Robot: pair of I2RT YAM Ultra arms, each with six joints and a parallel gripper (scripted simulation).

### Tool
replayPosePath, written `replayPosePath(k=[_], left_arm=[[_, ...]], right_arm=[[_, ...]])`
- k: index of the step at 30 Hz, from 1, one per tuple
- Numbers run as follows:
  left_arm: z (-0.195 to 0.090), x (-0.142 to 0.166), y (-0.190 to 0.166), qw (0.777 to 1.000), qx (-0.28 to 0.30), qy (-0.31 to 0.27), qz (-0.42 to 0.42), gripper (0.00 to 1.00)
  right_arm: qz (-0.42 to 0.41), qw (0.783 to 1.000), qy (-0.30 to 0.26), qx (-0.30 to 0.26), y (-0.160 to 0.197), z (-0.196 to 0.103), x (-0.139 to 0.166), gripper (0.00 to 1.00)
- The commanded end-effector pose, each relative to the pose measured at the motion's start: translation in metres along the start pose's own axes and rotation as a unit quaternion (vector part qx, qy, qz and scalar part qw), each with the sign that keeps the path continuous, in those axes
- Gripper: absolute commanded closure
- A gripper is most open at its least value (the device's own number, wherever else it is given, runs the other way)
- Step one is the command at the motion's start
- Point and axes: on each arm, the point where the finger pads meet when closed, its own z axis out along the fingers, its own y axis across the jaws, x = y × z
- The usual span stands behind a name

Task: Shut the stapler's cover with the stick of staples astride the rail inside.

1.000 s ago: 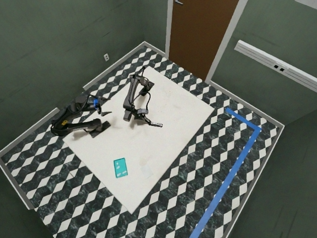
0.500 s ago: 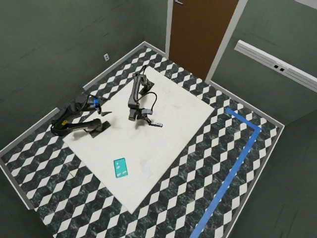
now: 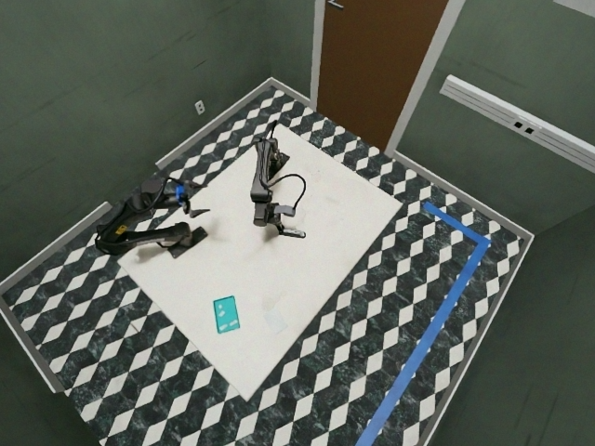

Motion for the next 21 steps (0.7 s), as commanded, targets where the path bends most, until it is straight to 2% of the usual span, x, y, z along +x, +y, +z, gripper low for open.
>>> replayPosePath(k=[1, 21], left_arm=[[-0.016, -0.01, 0.0, 1.0, 0.013, 0.015, 0.002, 1.0], [-0.007, -0.027, 0.0, 0.991, 0.011, 0.135, 0.007, 1.0]], right_arm=[[-0.001, 1.0, 0.001, -0.001, 0.001, -0.004, -0.002, 0.0], [-0.001, 1.0, 0.001, -0.001, 0.001, -0.004, -0.002, 0.0]])
